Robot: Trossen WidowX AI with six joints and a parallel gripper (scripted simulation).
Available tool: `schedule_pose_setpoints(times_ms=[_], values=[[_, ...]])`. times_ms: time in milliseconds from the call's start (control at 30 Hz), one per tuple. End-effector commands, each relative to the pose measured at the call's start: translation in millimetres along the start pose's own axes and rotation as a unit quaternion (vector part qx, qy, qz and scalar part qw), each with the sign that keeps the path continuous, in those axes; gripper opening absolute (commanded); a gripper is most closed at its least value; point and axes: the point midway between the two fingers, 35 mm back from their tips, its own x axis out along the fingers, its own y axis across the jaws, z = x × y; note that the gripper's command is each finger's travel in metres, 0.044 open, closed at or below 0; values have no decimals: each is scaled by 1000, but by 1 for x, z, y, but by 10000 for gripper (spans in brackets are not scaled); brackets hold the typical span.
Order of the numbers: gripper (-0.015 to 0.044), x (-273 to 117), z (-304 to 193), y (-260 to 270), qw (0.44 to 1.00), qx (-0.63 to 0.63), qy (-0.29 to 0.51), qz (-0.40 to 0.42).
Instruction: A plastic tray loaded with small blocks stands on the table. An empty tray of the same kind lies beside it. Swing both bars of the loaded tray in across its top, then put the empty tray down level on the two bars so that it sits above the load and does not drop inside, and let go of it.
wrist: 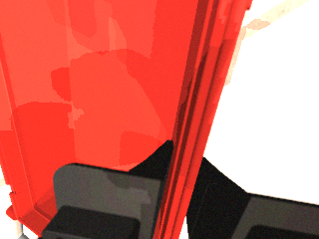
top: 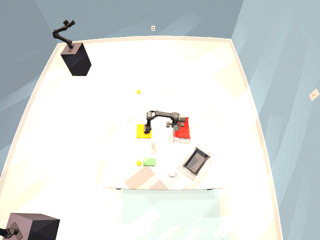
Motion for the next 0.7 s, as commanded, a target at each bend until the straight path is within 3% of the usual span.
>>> schedule_pose_setpoints(times_ms=[0,667], values=[[0,3,0,-5,1000,-2,0,-11],[0,10,0,-9,1000,-2,0,-11]])
